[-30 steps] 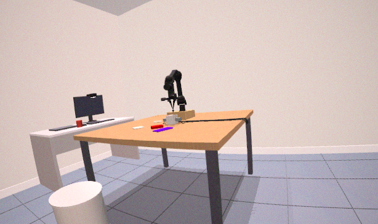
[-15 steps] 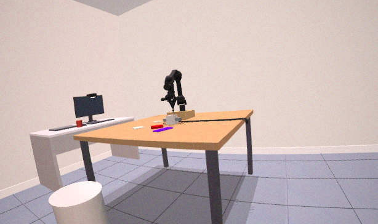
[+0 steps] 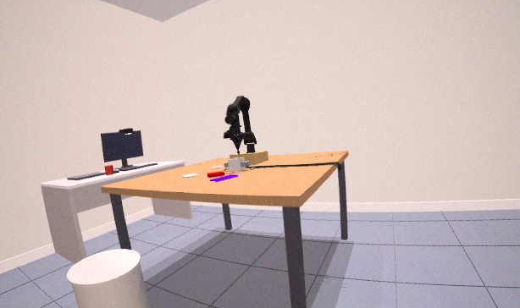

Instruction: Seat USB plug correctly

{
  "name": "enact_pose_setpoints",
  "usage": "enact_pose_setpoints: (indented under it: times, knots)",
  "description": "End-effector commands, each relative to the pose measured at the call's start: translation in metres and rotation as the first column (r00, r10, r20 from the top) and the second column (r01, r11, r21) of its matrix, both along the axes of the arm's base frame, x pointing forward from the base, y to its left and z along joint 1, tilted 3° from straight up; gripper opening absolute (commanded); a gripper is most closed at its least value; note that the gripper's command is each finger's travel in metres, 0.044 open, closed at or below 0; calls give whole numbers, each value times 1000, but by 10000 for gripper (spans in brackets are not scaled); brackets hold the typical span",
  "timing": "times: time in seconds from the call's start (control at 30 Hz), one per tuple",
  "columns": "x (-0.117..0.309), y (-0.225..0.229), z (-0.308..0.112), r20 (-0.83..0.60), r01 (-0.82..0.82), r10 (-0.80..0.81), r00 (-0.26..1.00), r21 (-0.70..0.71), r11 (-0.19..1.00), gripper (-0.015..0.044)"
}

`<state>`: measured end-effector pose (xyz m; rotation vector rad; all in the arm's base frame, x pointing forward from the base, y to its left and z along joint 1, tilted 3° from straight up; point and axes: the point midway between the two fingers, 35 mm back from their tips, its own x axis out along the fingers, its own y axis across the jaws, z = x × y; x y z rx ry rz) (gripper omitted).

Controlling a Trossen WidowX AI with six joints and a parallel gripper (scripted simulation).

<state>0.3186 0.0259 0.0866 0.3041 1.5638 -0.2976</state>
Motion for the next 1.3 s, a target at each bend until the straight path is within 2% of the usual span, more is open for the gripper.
enact_pose_setpoints:
  times: [0.0, 0.3, 0.6, 1.27]
  knots:
    - [0, 0, 0, 0, 84, -84, 996, -1, 996, 0]
    - [0, 0, 0, -1, 315, -315, 949, -4, 949, 0]
    - [0, 0, 0, -1, 528, -528, 850, -8, 850, 0]
    - [0, 0, 0, 1, 882, -882, 472, -15, 472, 0]
